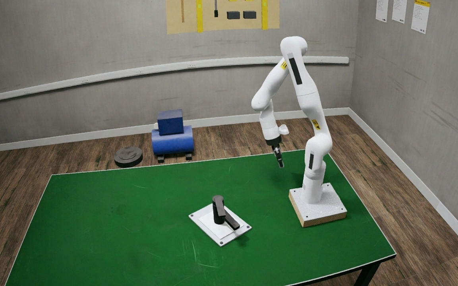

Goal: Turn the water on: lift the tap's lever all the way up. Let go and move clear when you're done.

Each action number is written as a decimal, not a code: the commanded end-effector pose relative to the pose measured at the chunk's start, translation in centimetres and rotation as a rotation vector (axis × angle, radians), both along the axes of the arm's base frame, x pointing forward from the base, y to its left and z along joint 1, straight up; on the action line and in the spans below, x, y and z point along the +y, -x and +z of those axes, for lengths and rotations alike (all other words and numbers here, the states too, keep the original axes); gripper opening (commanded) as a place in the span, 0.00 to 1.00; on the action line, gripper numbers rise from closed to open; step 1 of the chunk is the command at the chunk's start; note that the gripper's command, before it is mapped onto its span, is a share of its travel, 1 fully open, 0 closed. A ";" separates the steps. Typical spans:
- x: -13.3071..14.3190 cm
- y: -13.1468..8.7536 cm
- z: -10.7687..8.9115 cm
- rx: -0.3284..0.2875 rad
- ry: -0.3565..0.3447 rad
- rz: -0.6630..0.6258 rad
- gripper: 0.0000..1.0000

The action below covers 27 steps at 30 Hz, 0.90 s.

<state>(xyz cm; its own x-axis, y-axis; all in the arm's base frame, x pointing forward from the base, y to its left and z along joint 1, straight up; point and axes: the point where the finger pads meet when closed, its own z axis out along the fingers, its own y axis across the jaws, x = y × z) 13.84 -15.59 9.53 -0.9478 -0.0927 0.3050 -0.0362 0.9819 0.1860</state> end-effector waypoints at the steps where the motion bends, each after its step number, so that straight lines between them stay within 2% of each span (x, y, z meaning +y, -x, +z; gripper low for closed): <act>1: 0.0 0.0 0.0 -0.001 0.001 0.000 1.00; 20: 0.0 -0.2 0.0 -0.002 0.000 0.009 1.00; 23: 0.1 -1.4 0.1 -0.013 -0.001 0.065 1.00; 27: 1.0 -5.3 0.5 -0.046 -0.008 0.241 1.00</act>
